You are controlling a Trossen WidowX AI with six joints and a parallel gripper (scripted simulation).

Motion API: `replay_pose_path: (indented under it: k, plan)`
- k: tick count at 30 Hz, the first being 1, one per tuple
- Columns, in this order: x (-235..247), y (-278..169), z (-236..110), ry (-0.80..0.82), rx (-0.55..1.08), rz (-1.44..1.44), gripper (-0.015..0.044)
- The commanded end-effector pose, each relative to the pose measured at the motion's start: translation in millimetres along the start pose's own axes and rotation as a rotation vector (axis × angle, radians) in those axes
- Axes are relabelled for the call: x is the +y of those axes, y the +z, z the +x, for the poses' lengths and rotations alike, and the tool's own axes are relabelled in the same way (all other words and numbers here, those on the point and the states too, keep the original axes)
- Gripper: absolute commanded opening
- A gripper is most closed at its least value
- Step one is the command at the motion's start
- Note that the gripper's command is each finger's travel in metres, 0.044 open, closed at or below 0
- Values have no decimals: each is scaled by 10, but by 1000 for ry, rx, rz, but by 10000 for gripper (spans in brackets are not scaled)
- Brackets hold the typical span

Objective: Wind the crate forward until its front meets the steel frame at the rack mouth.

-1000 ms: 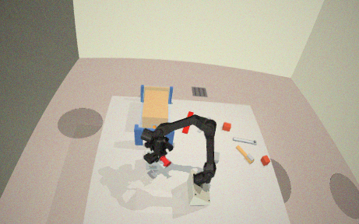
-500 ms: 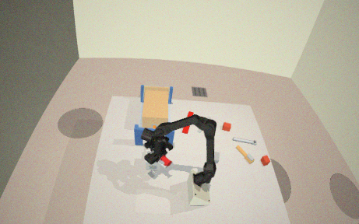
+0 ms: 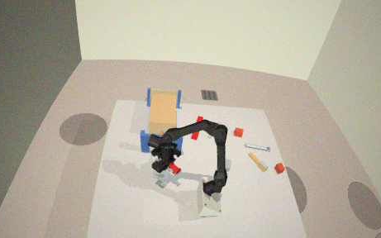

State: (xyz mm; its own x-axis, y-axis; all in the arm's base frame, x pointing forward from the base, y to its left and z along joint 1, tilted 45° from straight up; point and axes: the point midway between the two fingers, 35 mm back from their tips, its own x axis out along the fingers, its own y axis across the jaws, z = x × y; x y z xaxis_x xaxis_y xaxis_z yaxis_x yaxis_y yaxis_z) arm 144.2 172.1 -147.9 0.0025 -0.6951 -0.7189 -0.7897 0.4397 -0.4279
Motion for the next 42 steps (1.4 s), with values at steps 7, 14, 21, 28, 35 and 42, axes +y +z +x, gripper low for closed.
replay_pose_path:
  k: [7, 14, 21, 28, 35, 42]
  plan:
    - [18, 2, 41, 10, 5, 27, 0]
    - [37, 2, 42, 13, 3, 71, 0]
    - [36, 5, 37, 13, 3, 78, 0]
    - [16, 6, -5, 2, -5, 61, 131]
    - [16, 6, -5, 2, -5, 61, 315]
    - [16, 6, -5, 2, -5, 61, 440]
